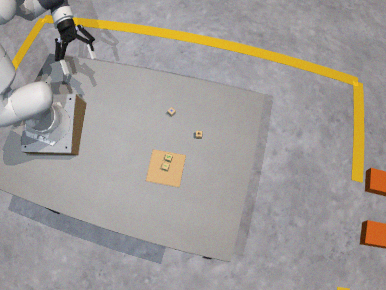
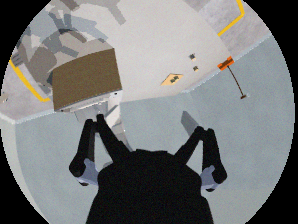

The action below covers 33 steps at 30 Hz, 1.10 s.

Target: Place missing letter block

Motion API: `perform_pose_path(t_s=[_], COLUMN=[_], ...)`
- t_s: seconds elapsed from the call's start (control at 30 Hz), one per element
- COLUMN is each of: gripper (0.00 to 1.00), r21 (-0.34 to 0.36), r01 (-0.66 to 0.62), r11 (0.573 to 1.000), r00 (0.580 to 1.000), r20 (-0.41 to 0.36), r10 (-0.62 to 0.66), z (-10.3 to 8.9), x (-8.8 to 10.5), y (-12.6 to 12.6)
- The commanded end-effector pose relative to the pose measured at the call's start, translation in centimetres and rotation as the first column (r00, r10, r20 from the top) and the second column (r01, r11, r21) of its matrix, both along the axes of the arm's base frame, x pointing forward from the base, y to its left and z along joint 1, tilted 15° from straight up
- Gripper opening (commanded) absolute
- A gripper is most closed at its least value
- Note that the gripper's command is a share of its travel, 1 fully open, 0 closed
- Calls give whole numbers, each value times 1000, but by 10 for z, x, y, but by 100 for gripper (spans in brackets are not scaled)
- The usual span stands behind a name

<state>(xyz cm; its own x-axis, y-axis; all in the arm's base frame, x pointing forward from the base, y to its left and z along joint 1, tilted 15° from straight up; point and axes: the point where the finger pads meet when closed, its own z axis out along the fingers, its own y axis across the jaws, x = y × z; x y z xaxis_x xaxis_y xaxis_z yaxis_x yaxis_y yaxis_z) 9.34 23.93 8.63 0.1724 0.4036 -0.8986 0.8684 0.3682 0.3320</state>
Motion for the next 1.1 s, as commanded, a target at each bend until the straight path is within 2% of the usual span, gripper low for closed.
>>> perform_pose_path(t_s=[0.0,0.23,0.3,0.33,0.8,0.87,0.9,1.07], gripper=[100,100,100,100,100,100,100,100], r21=[83,154,154,180,322,322,348,397], r01=[59,127,127,151,269,269,288,320], r11=[995,980,980,972,908,908,892,860], r00=[994,976,976,966,884,884,863,818], r20=[91,157,157,180,292,292,310,341], r10=[-66,-152,-152,-184,-365,-365,-399,-462], z=[-7,-15,-15,-17,-31,-31,-33,-38], x=[1,6,6,9,22,22,24,29], y=[3,4,4,5,8,8,9,10])
